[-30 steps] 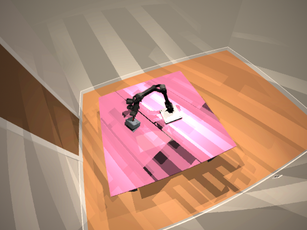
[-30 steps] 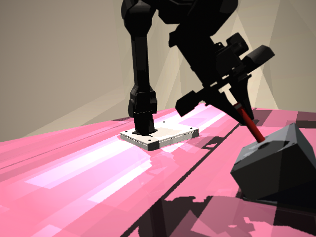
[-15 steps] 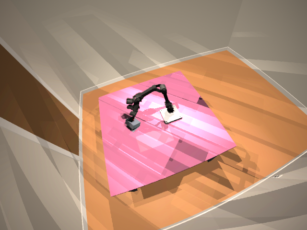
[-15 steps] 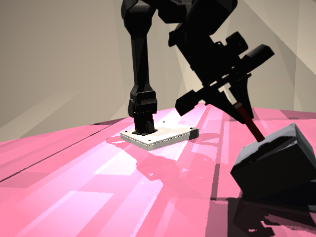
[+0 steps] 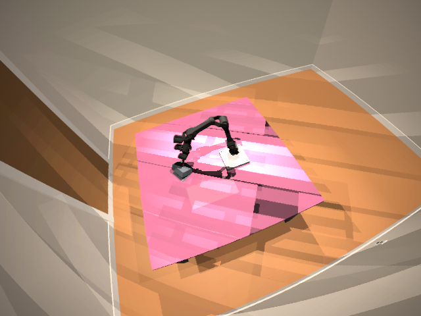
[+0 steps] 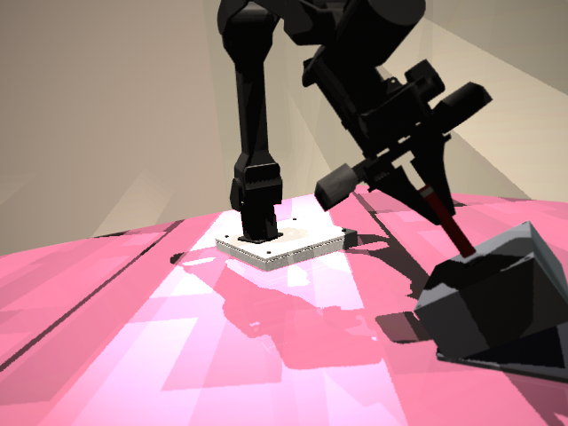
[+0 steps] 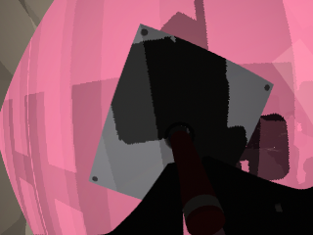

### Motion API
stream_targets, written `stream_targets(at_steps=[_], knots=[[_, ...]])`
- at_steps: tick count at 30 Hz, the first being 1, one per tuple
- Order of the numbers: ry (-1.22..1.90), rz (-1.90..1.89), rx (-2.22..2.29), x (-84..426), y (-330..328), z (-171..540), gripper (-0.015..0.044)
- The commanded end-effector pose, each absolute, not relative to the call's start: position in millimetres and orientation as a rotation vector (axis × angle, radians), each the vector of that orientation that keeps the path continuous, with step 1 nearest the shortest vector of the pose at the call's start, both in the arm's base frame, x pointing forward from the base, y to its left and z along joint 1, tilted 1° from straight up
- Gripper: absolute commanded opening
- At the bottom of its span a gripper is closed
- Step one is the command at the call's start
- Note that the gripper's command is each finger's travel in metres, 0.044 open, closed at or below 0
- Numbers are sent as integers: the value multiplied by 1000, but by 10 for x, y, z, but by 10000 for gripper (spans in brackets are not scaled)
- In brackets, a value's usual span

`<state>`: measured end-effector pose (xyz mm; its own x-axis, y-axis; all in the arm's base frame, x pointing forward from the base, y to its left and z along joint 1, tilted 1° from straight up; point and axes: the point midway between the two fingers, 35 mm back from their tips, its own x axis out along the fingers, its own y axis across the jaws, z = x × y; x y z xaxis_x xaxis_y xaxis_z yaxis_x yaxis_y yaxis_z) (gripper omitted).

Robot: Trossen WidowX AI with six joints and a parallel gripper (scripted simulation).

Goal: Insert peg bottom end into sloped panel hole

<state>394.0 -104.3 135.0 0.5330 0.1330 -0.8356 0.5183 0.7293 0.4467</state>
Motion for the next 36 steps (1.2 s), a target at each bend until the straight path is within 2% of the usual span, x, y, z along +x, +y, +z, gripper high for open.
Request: stream_targets(at_steps=[1, 36], knots=[[1006, -257, 745, 3939, -1033, 1320, 0], [1006, -256, 746, 4043, -1013, 1173, 0]])
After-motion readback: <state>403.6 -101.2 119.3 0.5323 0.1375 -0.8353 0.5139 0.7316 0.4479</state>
